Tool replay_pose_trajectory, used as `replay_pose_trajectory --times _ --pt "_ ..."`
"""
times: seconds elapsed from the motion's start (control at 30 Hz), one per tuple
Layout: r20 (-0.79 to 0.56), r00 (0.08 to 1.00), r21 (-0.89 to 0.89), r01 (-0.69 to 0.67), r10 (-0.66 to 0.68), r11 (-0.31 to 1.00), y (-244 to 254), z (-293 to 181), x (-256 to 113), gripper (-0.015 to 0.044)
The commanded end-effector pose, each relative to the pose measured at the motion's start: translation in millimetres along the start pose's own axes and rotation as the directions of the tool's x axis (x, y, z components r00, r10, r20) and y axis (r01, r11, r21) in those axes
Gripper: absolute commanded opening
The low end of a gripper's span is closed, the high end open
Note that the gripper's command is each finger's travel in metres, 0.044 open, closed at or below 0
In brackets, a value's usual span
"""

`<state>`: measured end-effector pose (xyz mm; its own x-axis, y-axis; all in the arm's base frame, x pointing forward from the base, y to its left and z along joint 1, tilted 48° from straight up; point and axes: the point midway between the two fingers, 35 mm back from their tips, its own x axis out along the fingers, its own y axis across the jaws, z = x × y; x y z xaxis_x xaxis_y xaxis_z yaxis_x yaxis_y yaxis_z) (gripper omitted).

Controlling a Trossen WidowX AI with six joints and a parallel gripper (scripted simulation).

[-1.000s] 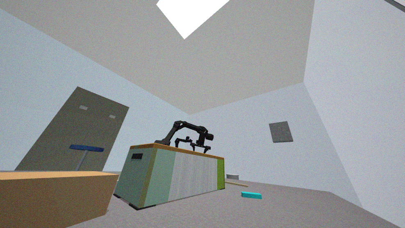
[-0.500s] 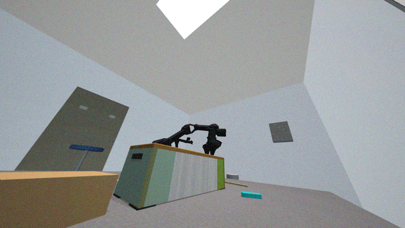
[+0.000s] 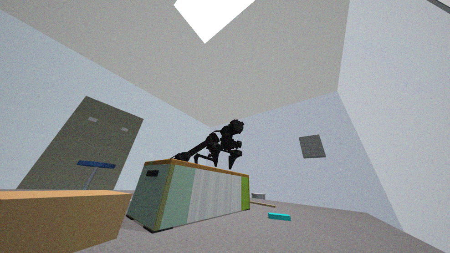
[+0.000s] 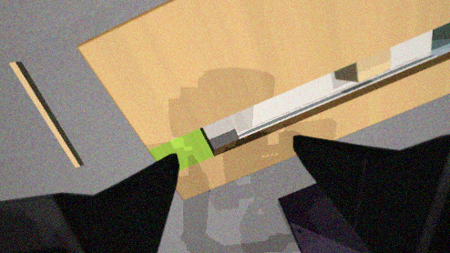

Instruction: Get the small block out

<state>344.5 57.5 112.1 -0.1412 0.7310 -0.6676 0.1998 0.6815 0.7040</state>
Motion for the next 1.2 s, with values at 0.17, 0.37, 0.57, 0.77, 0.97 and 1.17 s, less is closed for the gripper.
replay_pose_trajectory --times 0.17,0.37,0.57,0.77,0.97,1.17 --pt "-0.029 0.98 0.779 -0.102 0.198 0.618 -137 8 -6 0.04" --pt "-0.006 0.947 0.959 -0.085 0.32 0.27 -194 -5 -2 0.04" --pt "-0.006 0.947 0.959 -0.085 0.32 0.27 -194 -5 -2 0.04" --pt "-0.006 0.947 0.959 -0.085 0.321 0.27 -194 -4 0 0.04" --pt "-0.007 0.947 0.959 -0.085 0.322 0.269 -195 -2 10 0.04" --pt "-0.008 0.946 0.96 -0.084 0.323 0.268 -196 1 19 0.04"
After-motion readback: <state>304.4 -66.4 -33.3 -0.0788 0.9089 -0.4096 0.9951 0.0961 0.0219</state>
